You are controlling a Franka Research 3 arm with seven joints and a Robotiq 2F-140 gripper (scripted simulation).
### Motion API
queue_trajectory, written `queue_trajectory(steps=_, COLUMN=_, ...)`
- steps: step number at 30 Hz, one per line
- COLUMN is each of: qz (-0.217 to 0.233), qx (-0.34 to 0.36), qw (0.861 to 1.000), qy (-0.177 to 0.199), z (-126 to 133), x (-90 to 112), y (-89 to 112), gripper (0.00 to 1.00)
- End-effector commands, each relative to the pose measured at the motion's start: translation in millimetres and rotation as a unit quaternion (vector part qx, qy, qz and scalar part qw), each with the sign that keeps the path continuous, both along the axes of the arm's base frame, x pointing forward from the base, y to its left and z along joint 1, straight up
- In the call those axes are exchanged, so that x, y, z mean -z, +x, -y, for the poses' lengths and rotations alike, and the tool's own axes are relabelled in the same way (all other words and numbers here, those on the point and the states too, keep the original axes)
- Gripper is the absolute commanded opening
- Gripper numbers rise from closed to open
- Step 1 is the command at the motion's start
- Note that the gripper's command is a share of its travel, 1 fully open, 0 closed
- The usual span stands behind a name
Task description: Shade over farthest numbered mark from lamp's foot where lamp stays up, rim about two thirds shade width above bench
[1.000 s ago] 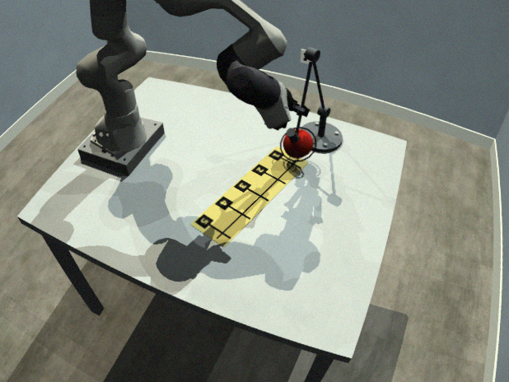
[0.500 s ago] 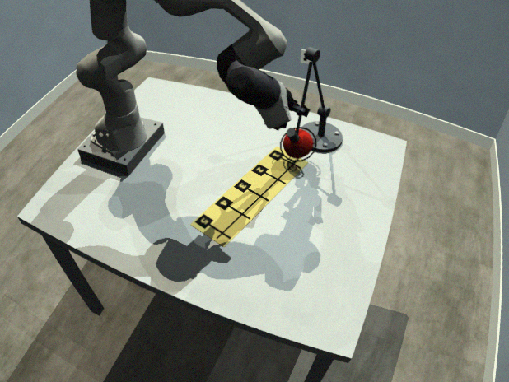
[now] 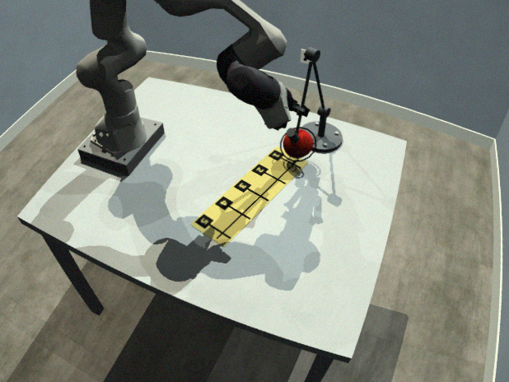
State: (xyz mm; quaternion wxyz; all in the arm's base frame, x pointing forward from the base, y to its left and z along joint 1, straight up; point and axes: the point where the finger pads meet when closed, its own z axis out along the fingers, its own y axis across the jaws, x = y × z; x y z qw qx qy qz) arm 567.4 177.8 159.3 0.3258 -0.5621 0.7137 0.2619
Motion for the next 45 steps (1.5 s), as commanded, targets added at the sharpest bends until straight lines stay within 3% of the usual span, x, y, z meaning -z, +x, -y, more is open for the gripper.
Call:
queue_trajectory(steps=1, qz=0.002, qx=0.007, qw=1.0, qy=-0.006, z=11.2, x=3.4, y=4.1, gripper=0.1)
queue_trajectory(steps=12, qz=0.002, qx=0.007, qw=1.0, qy=-0.006, z=15.1, x=5.0, y=5.4, gripper=0.1)
queue_trajectory(steps=13, qz=0.002, qx=0.007, qw=1.0, qy=-0.006, z=14.3, x=4.7, y=5.1, gripper=1.0)
queue_trajectory(steps=27, qz=0.0, qx=-0.001, qw=1.0, qy=0.001, z=2.5, x=0.7, y=1.2, gripper=1.0)
queue_trajectory(steps=45, qz=-0.001, qx=0.001, qw=1.0, qy=-0.001, z=5.1, x=2.5, y=1.8, gripper=1.0)
